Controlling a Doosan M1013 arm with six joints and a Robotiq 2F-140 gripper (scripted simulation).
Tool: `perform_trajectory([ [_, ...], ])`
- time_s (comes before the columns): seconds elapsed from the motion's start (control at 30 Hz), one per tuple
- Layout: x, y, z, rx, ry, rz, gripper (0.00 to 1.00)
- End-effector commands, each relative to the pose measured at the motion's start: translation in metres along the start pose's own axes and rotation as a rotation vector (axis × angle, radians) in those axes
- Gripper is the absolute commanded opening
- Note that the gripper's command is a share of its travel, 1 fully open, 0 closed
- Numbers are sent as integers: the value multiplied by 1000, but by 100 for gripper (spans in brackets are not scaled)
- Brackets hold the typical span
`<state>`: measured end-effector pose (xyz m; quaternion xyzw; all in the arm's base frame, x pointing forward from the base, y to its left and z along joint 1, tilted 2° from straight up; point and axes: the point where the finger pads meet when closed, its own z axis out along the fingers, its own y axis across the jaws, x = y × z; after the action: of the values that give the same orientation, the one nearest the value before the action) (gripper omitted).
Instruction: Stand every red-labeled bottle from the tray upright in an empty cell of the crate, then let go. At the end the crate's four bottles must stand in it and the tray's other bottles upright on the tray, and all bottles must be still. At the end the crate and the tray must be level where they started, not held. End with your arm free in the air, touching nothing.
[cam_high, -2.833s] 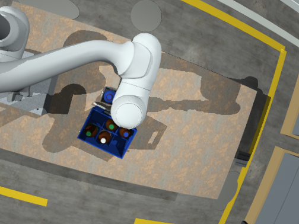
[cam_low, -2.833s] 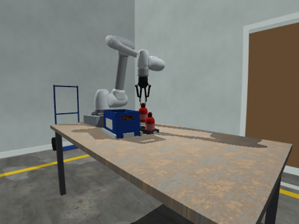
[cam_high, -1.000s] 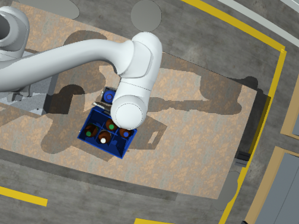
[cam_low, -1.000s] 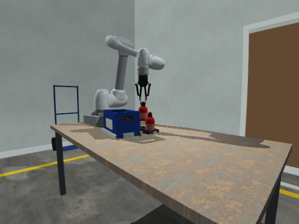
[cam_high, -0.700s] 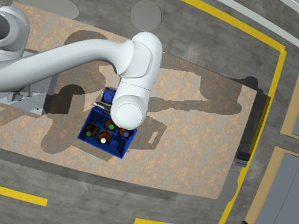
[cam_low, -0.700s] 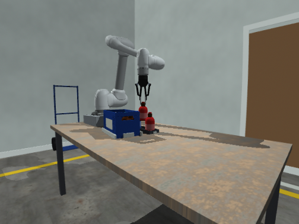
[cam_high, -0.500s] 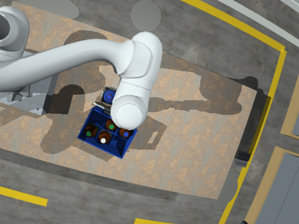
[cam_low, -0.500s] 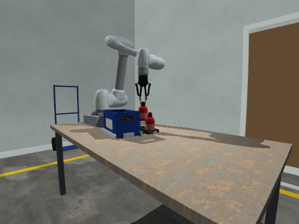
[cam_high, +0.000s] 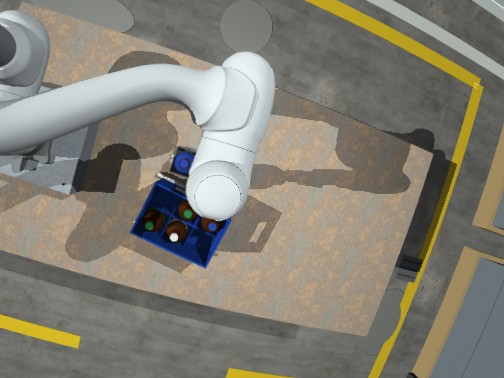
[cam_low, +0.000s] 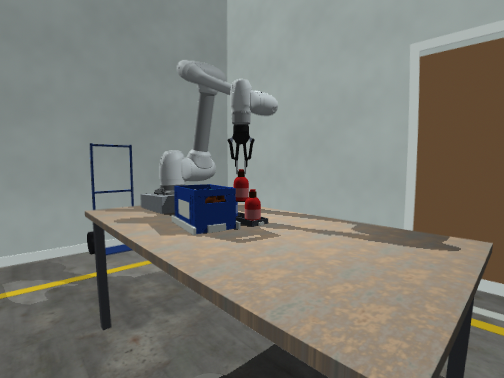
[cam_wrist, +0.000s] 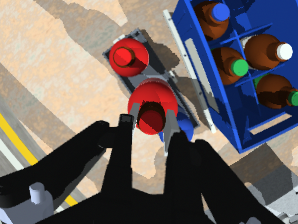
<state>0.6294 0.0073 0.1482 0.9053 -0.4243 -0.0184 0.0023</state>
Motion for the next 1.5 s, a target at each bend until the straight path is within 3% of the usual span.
perform_trajectory([
  [0.0, 0, 0, -3, 0, 0, 0, 0],
  [0.6, 0, 0, -21, 0, 0, 0, 0],
  [1.47, 0, 0, -29, 0, 0, 0, 0],
])
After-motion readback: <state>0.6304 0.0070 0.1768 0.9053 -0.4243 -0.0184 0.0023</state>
